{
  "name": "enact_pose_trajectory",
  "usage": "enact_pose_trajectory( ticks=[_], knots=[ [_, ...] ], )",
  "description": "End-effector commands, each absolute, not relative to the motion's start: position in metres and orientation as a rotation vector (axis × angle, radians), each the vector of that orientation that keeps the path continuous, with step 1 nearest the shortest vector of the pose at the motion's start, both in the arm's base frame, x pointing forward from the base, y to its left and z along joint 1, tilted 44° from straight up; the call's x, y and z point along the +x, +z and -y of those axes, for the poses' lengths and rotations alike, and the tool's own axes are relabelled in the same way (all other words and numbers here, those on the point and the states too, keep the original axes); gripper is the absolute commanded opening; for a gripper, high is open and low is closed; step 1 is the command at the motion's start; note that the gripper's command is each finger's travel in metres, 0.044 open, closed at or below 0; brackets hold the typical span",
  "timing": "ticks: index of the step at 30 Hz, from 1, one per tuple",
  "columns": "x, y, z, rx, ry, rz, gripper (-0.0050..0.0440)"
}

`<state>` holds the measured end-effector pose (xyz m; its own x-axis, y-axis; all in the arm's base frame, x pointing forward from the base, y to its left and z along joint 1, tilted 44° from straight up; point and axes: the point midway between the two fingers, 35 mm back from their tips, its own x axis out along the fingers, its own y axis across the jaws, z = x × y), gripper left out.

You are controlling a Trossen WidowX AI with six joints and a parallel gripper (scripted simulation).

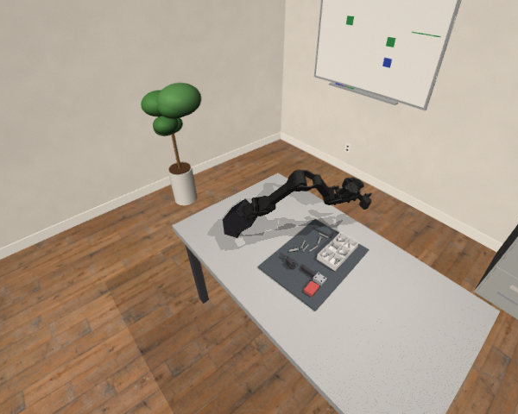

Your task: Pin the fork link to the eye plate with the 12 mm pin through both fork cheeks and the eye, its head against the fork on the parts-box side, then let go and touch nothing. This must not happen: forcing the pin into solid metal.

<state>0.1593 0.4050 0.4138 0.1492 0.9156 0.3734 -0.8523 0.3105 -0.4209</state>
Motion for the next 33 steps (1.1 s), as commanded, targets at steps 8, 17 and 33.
enact_pose_trajectory(
  ticks=[8,17,33],
  knots=[
    [0.260,0.331,-0.293,-0.252,1.054,0.151,0.0040],
    [0.280,0.269,-0.204,-0.228,0.875,-0.176,0.0000],
    [0.243,0.125,-0.042,0.048,0.387,-0.731,0.0000]
  ],
)
